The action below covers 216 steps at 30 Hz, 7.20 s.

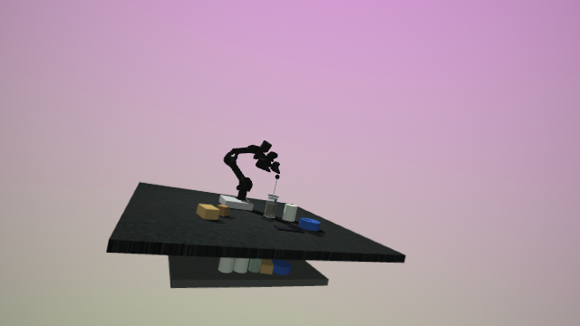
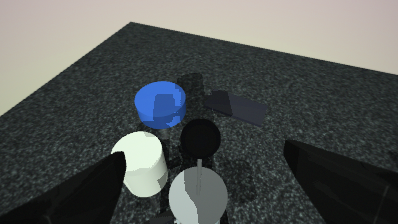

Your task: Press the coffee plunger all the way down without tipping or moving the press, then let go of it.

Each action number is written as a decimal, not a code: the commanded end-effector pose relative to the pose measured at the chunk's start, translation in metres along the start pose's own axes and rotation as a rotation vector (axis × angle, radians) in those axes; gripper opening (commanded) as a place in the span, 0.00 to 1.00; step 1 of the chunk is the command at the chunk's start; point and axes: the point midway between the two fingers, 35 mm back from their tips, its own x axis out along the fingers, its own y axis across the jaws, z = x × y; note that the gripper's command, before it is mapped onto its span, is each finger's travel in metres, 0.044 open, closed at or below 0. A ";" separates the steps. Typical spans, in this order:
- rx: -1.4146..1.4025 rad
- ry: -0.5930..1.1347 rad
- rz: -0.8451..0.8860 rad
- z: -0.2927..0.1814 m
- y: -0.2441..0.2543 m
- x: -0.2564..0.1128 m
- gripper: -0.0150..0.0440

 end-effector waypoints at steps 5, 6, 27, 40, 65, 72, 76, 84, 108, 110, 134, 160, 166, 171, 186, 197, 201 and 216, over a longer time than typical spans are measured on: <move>-0.005 0.004 0.003 -0.001 0.001 0.014 1.00; -0.005 0.004 0.003 -0.001 0.001 0.016 1.00; -0.005 0.002 0.004 -0.002 0.001 0.036 0.73; -0.005 0.002 0.004 -0.002 0.001 0.036 0.45; -0.005 0.002 0.004 -0.028 0.001 0.057 0.45; -0.005 0.002 0.004 -0.037 0.001 0.064 0.45; -0.005 0.002 0.004 -0.043 0.001 0.068 0.45; -0.005 0.001 0.004 -0.053 0.001 0.076 0.45; -0.005 0.001 0.004 -0.077 0.000 0.101 0.45; -0.005 0.001 0.004 -0.076 0.000 0.102 0.45; -0.005 0.000 0.004 -0.069 0.000 0.108 0.45; -0.005 0.000 0.004 -0.066 0.000 0.111 0.45; -0.005 -0.001 0.004 -0.065 0.000 0.112 0.45; -0.005 -0.001 0.004 -0.065 0.000 0.113 0.45; -0.005 -0.001 0.004 -0.063 0.000 0.114 0.45; 0.001 -0.016 0.003 -0.060 0.000 0.112 0.45; 0.001 -0.016 0.003 -0.060 0.000 0.112 0.62; 0.000 -0.012 0.003 -0.044 0.000 0.097 1.00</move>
